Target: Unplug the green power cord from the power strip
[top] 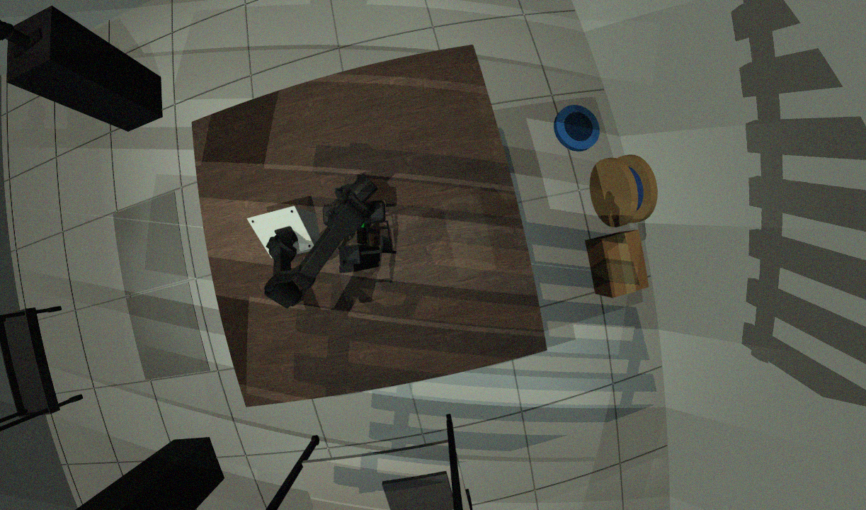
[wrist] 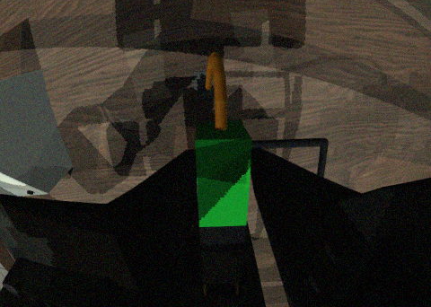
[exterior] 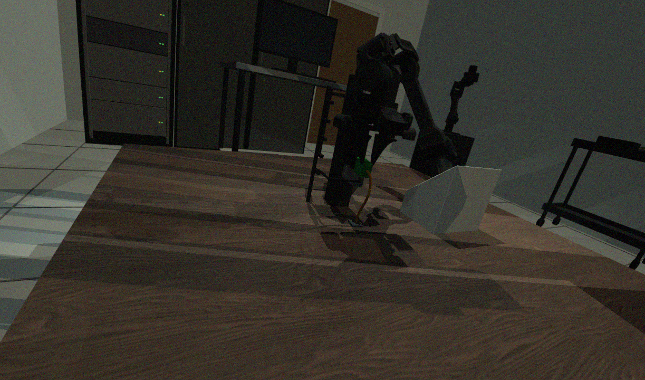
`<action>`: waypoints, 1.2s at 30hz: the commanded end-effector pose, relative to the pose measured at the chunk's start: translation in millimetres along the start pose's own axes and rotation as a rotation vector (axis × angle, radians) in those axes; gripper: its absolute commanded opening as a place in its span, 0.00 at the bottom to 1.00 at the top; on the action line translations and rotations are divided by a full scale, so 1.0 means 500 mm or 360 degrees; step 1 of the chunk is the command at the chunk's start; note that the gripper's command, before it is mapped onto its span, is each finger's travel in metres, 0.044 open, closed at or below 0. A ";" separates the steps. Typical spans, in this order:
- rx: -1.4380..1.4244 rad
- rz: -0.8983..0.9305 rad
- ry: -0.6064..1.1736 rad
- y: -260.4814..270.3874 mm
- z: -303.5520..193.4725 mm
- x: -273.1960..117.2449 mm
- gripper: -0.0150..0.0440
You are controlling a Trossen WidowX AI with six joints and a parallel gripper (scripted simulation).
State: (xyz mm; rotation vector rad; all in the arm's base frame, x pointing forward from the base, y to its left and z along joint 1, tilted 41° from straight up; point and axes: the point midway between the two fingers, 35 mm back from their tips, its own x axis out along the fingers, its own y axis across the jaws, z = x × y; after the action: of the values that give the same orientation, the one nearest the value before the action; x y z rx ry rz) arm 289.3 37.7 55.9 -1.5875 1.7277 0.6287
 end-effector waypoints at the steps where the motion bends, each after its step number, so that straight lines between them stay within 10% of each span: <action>1: -0.0051 -0.0010 -0.0006 0.004 0.038 -0.009 0.25; 18: -0.0053 -0.0009 -0.0004 0.001 0.077 -0.018 1.00; 36: -0.0052 -0.0009 -0.0004 0.006 0.136 -0.030 1.00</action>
State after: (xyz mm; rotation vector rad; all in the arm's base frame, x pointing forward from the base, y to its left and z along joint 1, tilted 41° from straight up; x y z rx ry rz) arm 298.2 99.0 25.1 -1.6183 1.7099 0.6591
